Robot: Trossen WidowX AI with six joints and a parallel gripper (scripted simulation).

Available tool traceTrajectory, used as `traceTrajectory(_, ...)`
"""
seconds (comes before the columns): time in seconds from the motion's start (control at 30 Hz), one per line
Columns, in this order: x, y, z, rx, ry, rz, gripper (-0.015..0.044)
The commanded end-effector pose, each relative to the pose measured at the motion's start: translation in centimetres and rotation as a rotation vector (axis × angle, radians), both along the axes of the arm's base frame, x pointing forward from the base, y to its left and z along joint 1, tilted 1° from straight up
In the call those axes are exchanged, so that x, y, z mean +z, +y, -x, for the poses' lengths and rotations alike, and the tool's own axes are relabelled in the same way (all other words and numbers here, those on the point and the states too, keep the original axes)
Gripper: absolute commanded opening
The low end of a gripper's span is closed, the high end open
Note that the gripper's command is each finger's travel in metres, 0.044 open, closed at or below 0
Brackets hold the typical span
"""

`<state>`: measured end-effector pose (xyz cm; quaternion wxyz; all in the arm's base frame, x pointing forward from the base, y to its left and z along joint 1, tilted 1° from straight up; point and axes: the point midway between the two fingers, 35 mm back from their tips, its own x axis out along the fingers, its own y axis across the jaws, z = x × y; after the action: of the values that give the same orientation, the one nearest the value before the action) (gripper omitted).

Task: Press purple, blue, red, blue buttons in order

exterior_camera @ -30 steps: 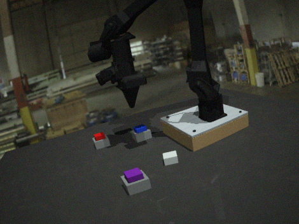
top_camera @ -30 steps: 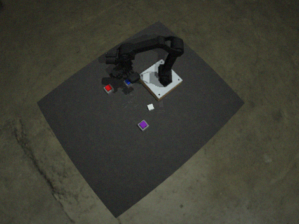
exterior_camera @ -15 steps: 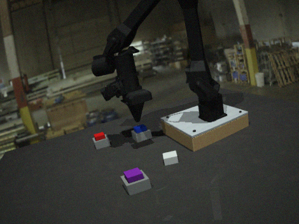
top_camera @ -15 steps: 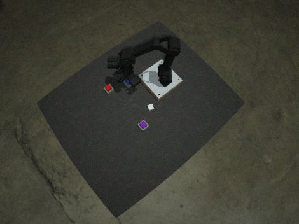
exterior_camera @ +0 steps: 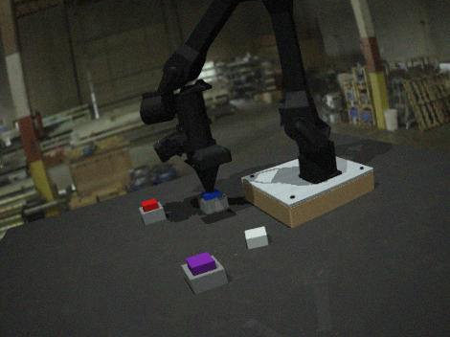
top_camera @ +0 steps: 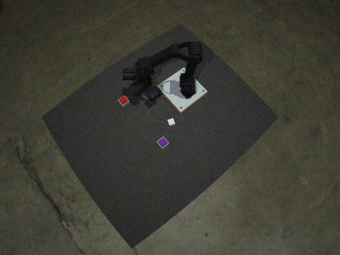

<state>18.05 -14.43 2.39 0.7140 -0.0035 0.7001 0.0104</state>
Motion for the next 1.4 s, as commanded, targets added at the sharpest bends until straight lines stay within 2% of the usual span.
traceTrajectory(0.0, -0.3, 0.1, 0.1, 0.004, 0.005, -0.002, 0.0020)
traceTrajectory(0.57, -0.3, 0.1, 0.1, 0.004, 0.005, -0.002, 0.0020)
traceTrajectory(0.7, 2.7, 0.0, 0.1, 0.004, 0.005, -0.002, 0.0020)
traceTrajectory(0.87, 3.2, 0.0, 0.1, 0.004, 0.005, -0.002, 0.0020)
traceTrajectory(1.03, 8.9, -0.1, 0.2, 0.004, 0.005, -0.001, 0.0020)
traceTrajectory(1.2, 9.2, -0.1, 0.1, 0.004, 0.005, -0.001, 0.0020)
traceTrajectory(1.37, 10.0, -2.1, -4.7, 0.004, 0.001, 0.000, 0.0020)
